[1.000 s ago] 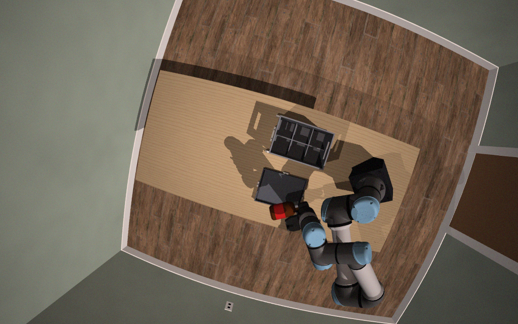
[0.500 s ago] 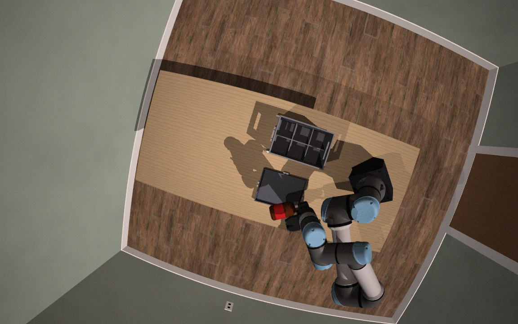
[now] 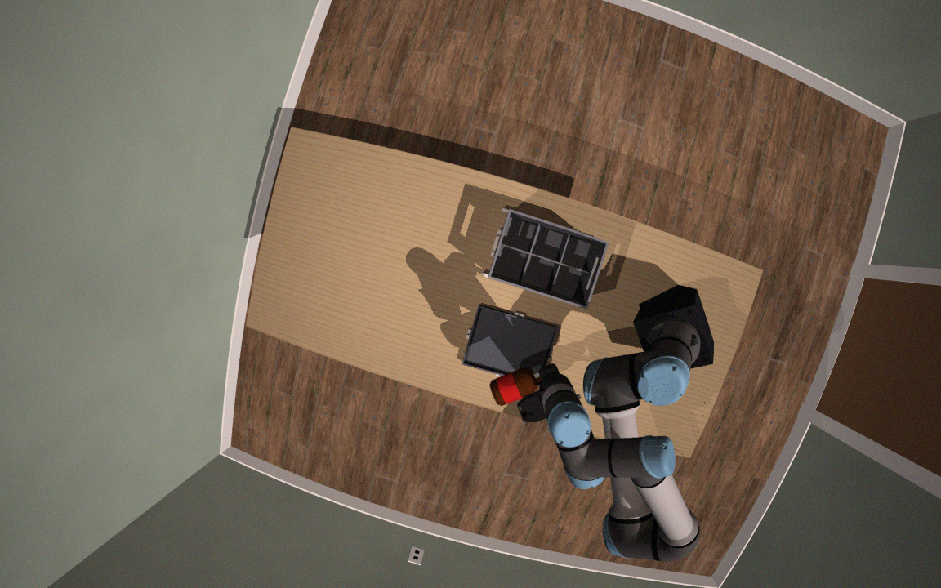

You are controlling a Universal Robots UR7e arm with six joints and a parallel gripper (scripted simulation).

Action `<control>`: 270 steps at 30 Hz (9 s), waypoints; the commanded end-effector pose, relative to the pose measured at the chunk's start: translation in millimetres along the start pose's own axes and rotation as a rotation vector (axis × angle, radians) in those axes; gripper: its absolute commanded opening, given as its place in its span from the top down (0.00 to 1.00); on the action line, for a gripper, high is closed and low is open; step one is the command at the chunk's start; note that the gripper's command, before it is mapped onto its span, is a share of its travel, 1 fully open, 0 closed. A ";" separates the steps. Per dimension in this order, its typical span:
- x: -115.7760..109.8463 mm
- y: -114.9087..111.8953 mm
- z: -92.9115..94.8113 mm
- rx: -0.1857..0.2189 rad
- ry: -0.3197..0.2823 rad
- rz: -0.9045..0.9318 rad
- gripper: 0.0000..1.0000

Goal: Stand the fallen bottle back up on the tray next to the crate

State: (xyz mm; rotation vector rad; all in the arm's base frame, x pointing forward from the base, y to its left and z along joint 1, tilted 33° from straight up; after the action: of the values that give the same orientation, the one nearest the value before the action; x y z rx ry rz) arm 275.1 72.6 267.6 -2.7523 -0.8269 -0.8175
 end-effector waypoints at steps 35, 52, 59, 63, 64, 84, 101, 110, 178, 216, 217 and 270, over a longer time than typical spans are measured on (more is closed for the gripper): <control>-0.3 0.1 -0.3 0.000 0.004 -0.097 1.00; -0.3 0.1 -0.3 0.000 0.004 -0.106 1.00; -0.1 0.1 -0.3 0.000 0.004 -0.180 1.00; -0.1 0.1 -0.3 0.000 0.004 -0.244 1.00; -0.1 0.1 -0.3 0.000 0.004 -0.260 1.00; -0.3 0.1 -0.3 0.000 0.004 -0.359 1.00; -0.3 0.1 -0.3 0.000 0.004 -0.359 1.00; -0.3 0.1 -0.3 0.000 0.004 -0.359 1.00; -0.3 0.1 -0.3 -0.001 0.004 -0.621 1.00; -0.3 0.2 -0.3 -0.001 0.004 -0.882 1.00; -0.3 0.2 -0.3 -0.001 0.004 -0.882 1.00; -0.2 0.0 -0.3 -0.002 0.004 -1.076 1.00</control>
State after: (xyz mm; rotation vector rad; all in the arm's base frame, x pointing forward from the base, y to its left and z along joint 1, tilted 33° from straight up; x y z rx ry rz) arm 274.8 72.6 267.5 -2.1901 -2.2573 -0.9084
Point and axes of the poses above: the point where the finger pads meet when closed, its own z axis out along the fingers, its own y axis across the jaws, x = y × z, the point moved 5 cm from there along -z, back along the fingers, and after that the axes turned 2 degrees about -z, right-handed, at the moved point
